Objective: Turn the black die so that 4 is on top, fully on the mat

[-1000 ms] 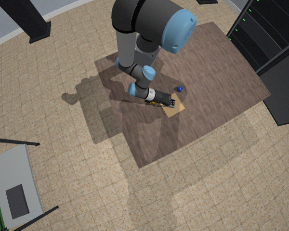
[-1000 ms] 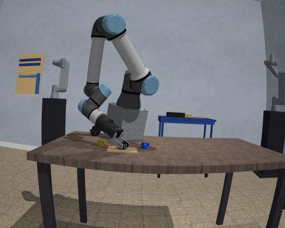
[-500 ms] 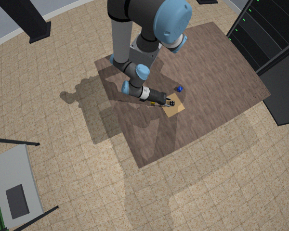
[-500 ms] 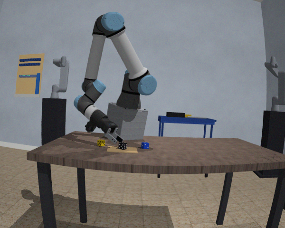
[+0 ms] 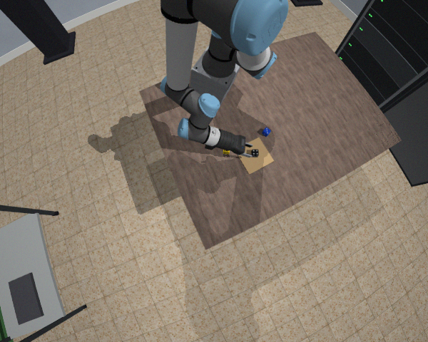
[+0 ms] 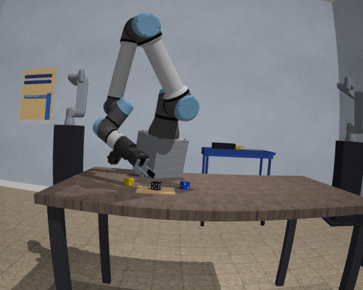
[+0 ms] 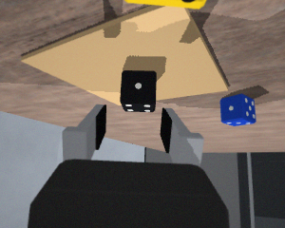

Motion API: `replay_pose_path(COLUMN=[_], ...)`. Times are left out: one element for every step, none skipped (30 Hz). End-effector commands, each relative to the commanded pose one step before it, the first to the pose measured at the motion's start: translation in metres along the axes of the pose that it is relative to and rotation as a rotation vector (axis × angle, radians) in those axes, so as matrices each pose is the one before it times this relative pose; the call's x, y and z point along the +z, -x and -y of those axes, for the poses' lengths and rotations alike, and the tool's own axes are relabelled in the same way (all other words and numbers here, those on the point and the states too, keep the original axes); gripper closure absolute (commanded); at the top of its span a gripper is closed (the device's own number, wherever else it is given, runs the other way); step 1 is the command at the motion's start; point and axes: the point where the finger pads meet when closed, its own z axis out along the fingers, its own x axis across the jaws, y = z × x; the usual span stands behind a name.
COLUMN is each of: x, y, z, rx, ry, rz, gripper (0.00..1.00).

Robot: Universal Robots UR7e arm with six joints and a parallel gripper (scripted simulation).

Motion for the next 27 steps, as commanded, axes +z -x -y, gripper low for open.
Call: replay_pose_path(x=[-0.01043,-0.00193,-0.00186,-0.00177,-0.00163,0.00000,0.00000,-0.00145,-0.00127,-0.00105,-0.00083,-0.00061,-0.00040,-0.00022,-0.00009,-0.00001,0.00000,0.00001,0.00002,0.00004,0.00006,0.00009,0.00000,0.00000,0.00012,0.00015,0.00018], y=[-0.00044,0.00000,-0.00001,0.00001,0.00000,0.00000,0.00000,-0.00001,0.00001,-0.00001,0.00001,0.00000,0.00000,0.00000,0.00000,0.00000,0.00000,0.00000,-0.00001,-0.00002,-0.00002,-0.00003,0.00000,0.00000,-0.00004,-0.00005,-0.00006], z=[-0.01897,-0.00362,-0.00351,-0.00332,-0.00306,0.00000,0.00000,-0.00274,-0.00237,-0.00198,-0.00156,-0.00114,-0.00076,-0.00042,-0.00017,-0.00003,0.00000,-0.00001,-0.00002,-0.00004,-0.00006,-0.00009,0.00000,0.00000,-0.00013,-0.00017,-0.00022], rx=[0.00042,0.00000,0.00000,0.00000,0.00000,0.00000,0.00000,0.00000,0.00000,0.00000,0.00000,0.00000,0.00000,0.00000,0.00000,0.00000,0.00000,0.00000,0.00001,0.00002,0.00003,0.00004,0.00000,0.00000,0.00005,0.00006,0.00007], ry=[0.00097,0.00000,0.00000,0.00000,0.00000,0.00000,0.00000,0.00000,0.00000,0.00000,0.00000,0.00000,0.00000,0.00000,0.00000,0.00000,-0.00004,-0.00025,-0.00066,-0.00125,-0.00200,-0.00288,0.00000,0.00000,-0.00388,-0.00498,-0.00616], rz=[0.00040,0.00000,0.00000,0.00000,0.00000,0.00000,0.00000,0.00000,0.00000,0.00000,0.00000,0.00000,0.00000,0.00000,0.00000,0.00000,0.00000,-0.00003,-0.00008,-0.00015,-0.00023,-0.00032,0.00000,0.00000,-0.00041,-0.00049,-0.00054], gripper=[0.13,0.13,0.13,0.13,0.13,0.13,0.13,0.13,0.13,0.13,0.13,0.13,0.13,0.13,0.13,0.13,0.13,0.13,0.13,0.13,0.13,0.13,0.13,0.13,0.13,0.13,0.13])
